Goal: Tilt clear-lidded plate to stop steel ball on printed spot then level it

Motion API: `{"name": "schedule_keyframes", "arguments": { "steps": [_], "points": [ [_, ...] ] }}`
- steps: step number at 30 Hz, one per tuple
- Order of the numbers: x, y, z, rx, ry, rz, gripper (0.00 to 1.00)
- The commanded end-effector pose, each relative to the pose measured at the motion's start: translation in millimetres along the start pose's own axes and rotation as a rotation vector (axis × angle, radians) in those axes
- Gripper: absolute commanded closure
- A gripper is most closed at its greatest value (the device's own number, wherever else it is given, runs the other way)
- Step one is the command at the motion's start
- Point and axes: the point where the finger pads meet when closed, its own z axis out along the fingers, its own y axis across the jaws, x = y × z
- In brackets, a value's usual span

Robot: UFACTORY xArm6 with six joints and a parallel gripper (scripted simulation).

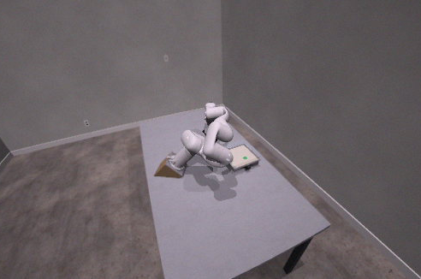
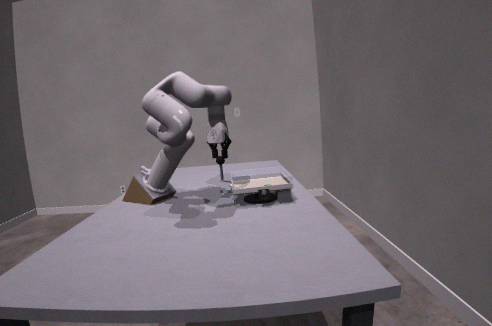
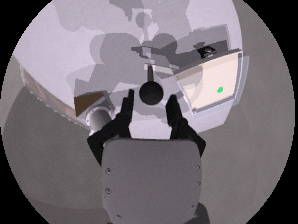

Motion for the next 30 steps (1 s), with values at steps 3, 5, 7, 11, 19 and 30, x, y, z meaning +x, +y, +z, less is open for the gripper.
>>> {"name": "schedule_keyframes", "arguments": {
  "steps": [3,5,7,11,19,30],
  "points": [
    [0.4,0.1,4.0,0.001,0.001,0.001,0.39],
    [0.5,0.1,6.0,0.001,0.001,0.001,0.39],
    [0.5,0.1,8.1,0.001,0.001,0.001,0.39],
    [0.5,0.1,12.4,0.001,0.001,0.001,0.39],
    [0.5,0.1,18.7,0.001,0.001,0.001,0.39],
    [0.5,0.1,25.9,0.001,0.001,0.001,0.39]
  ]
}}
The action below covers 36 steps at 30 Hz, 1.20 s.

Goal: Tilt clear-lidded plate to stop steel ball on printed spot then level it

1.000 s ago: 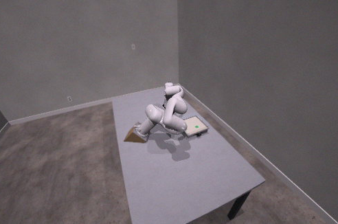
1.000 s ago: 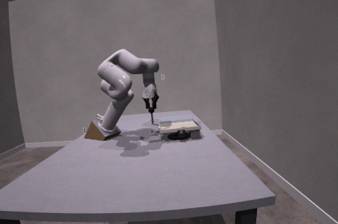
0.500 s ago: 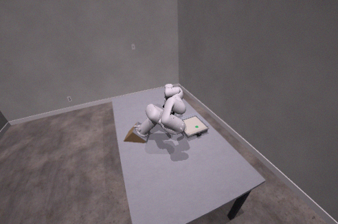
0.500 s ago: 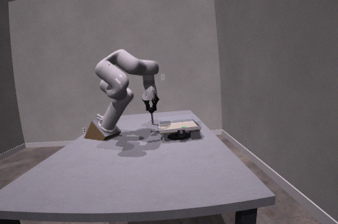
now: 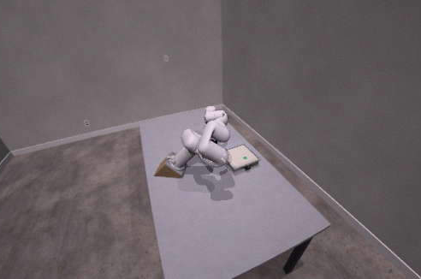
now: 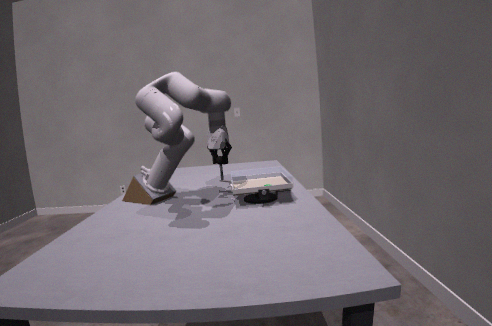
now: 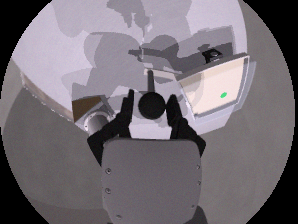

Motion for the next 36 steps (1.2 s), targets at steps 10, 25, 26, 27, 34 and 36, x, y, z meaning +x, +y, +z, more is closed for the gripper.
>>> {"name": "schedule_keyframes", "arguments": {
  "steps": [10,25,26,27,34,36],
  "points": [
    [0.7,0.2,3.1,0.001,0.002,0.001,0.39],
    [0.7,0.2,3.3,0.001,0.002,0.001,0.39],
    [0.7,0.2,3.3,0.001,0.002,0.001,0.39],
    [0.7,0.2,3.3,0.001,0.002,0.001,1.0],
    [0.7,0.2,3.3,0.001,0.002,0.001,1.0],
    [0.7,0.2,3.3,0.001,0.002,0.001,1.0]
  ]
}}
